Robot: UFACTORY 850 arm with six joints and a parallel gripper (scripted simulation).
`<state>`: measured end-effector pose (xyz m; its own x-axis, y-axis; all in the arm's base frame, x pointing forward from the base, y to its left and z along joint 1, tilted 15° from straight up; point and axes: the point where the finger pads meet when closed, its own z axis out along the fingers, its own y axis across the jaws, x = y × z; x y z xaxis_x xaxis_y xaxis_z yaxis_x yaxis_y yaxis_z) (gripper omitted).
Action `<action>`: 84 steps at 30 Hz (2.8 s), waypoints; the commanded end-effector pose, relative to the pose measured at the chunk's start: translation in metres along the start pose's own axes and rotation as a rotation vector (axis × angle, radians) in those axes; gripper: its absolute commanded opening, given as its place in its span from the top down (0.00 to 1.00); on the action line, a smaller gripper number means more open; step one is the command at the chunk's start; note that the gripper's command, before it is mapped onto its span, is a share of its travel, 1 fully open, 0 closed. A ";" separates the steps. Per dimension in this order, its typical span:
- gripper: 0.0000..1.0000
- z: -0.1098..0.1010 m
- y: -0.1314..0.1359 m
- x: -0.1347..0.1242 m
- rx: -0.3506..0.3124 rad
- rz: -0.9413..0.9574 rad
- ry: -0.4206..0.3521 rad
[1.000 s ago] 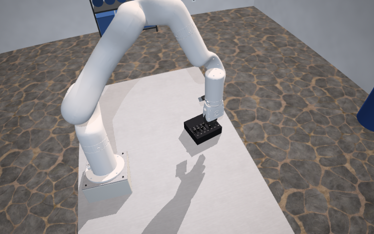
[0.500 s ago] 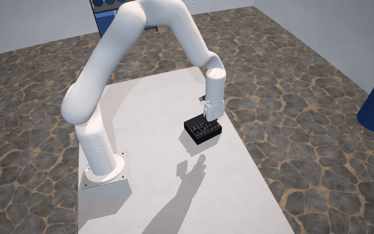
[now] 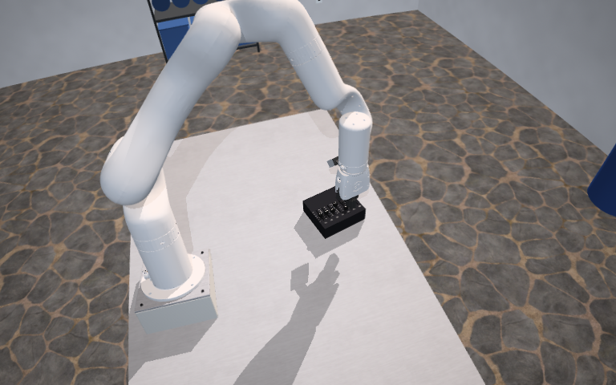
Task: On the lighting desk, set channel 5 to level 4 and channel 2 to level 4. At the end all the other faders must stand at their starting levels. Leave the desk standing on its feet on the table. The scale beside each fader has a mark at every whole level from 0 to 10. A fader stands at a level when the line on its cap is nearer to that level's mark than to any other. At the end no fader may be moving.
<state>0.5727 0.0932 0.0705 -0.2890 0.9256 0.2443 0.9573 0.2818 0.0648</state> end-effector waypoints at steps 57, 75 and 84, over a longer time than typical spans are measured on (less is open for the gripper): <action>1.00 0.023 0.001 0.000 -0.002 0.000 0.000; 1.00 0.023 0.001 0.000 -0.002 0.000 0.000; 1.00 0.023 0.001 0.000 -0.002 0.000 0.000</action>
<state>0.5728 0.0993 0.0473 -0.2890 0.9256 0.2444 0.9573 0.2818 0.0647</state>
